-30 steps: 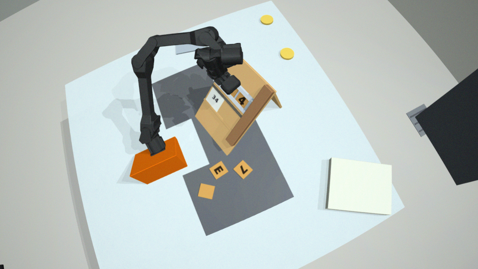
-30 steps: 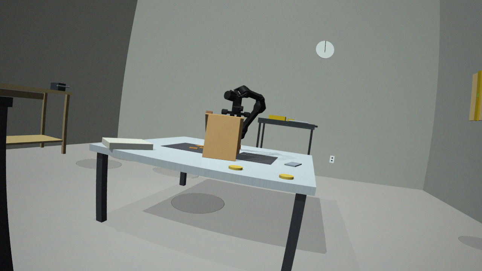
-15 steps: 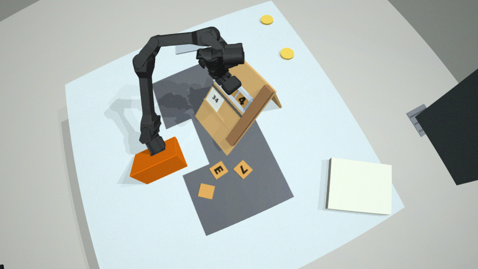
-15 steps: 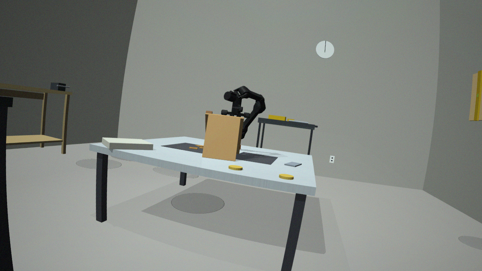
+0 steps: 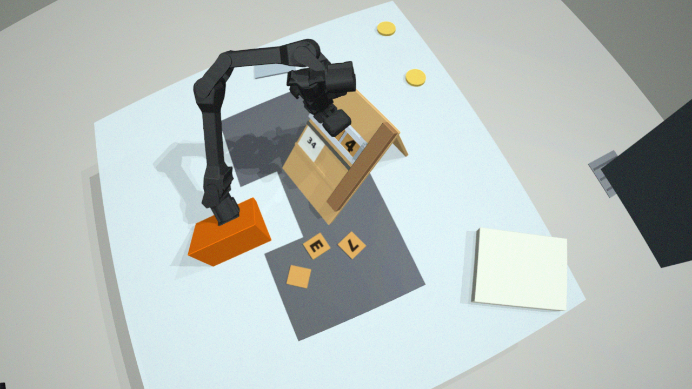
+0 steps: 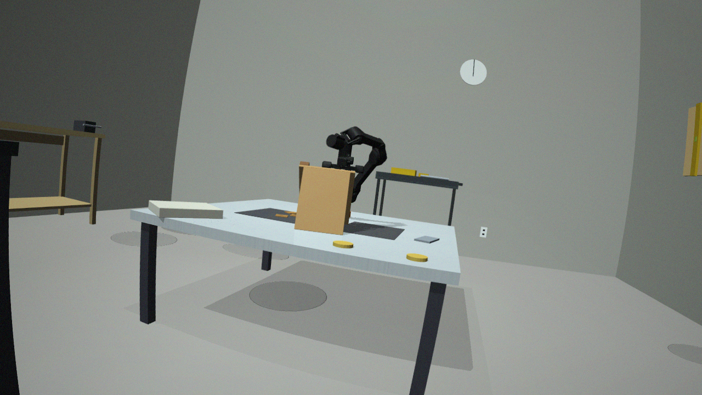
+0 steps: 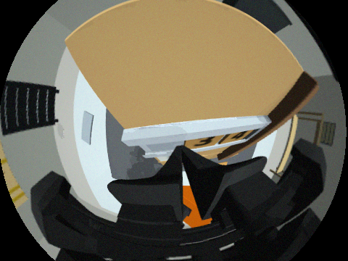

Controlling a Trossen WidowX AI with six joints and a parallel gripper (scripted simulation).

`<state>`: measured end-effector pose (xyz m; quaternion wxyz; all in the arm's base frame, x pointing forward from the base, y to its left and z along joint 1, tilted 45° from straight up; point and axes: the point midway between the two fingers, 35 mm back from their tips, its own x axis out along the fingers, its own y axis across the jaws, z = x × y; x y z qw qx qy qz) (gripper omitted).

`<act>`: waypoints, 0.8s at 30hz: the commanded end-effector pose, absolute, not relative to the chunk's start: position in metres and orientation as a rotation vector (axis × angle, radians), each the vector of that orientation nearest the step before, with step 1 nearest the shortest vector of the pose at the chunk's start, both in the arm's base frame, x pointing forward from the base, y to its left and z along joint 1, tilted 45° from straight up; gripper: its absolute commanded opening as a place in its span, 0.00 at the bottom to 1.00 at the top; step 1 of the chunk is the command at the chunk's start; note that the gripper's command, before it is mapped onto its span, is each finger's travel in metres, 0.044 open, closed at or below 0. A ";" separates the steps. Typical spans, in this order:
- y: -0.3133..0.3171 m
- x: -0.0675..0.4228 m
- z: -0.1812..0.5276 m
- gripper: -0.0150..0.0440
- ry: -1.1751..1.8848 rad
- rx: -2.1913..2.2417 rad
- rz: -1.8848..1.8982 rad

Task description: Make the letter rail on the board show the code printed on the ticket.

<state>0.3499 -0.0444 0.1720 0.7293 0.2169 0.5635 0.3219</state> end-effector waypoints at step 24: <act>-0.044 0.355 0.168 0.25 1.238 0.482 0.712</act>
